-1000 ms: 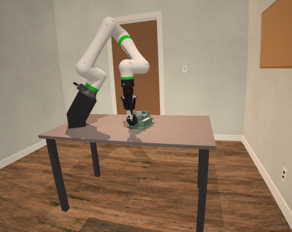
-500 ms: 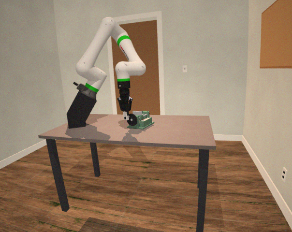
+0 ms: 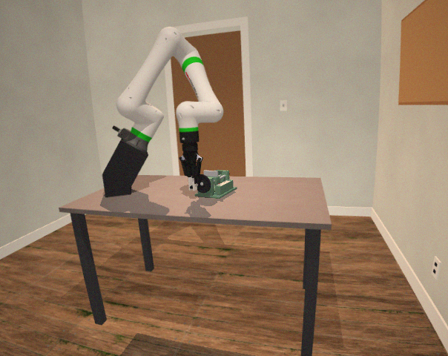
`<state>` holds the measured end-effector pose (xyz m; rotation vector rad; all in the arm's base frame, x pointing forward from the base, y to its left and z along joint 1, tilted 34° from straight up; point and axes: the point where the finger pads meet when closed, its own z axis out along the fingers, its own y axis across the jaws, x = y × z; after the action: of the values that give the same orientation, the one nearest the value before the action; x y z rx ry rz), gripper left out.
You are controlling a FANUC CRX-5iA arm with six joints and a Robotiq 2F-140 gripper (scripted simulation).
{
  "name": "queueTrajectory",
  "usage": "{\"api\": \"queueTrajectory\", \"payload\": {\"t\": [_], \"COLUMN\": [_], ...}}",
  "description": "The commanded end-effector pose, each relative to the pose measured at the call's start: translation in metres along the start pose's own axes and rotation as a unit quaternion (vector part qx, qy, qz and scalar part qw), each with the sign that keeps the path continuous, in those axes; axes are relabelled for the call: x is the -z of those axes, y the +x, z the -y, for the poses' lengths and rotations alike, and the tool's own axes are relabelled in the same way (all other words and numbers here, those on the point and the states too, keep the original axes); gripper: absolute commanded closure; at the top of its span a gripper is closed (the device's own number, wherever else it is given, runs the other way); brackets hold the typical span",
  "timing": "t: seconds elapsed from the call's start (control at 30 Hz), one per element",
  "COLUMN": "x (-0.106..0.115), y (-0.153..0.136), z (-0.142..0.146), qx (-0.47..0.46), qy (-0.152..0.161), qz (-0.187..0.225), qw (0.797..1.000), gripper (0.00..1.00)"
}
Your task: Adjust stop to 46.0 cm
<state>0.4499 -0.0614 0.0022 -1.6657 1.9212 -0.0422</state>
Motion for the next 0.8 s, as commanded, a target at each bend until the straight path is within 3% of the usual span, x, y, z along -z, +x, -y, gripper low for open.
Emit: {"api": "queueTrajectory", "payload": {"t": [0.0,0.77], "x": [-0.005,-0.026], "y": [0.000,0.000], "z": [0.002,0.038], "qx": [0.000,0.000], "qy": [0.000,0.000], "qz": [0.000,0.000], "qw": [1.000,1.000], "gripper": [0.96,0.96]}}
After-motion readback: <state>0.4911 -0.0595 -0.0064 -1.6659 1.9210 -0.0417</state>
